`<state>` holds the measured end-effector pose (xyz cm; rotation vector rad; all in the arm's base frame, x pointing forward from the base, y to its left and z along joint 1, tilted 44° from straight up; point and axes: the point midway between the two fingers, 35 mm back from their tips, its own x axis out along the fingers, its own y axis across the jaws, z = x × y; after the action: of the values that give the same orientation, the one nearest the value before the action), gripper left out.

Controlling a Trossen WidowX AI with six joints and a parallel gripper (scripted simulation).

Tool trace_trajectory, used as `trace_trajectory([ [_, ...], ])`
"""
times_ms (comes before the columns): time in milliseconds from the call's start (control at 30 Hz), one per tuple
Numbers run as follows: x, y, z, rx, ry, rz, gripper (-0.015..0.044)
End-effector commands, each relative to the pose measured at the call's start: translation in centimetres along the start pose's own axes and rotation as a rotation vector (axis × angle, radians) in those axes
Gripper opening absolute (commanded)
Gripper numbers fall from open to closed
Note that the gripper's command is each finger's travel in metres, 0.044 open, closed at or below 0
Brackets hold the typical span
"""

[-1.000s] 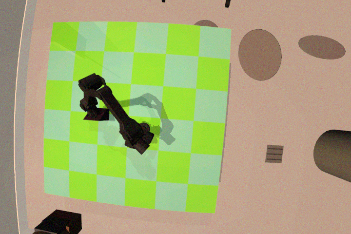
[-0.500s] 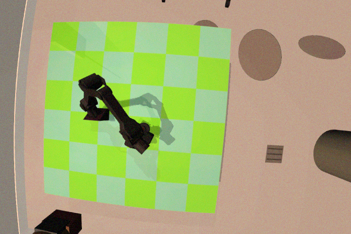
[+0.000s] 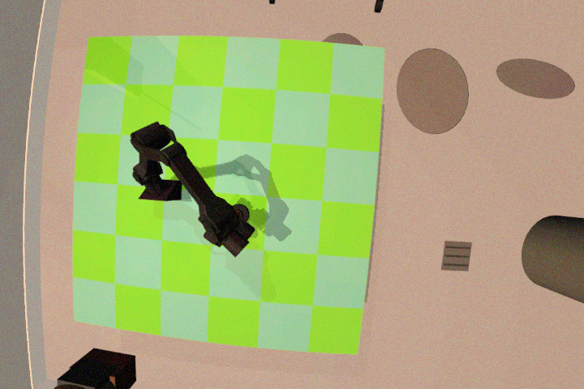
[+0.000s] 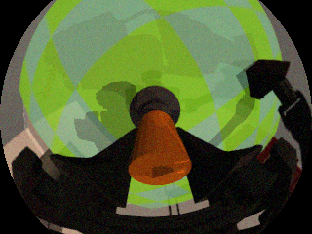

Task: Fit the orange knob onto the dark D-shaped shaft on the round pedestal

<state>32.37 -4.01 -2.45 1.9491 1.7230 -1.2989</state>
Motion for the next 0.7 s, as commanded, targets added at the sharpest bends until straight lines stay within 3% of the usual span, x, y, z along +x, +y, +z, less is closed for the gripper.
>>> trace_trajectory([
  [0,0.01,0.01,0.03,0.02,0.005,0.005,0.0],
  [667,-0.23,0.06,-0.12,0.106,0.005,0.005,0.0],
])
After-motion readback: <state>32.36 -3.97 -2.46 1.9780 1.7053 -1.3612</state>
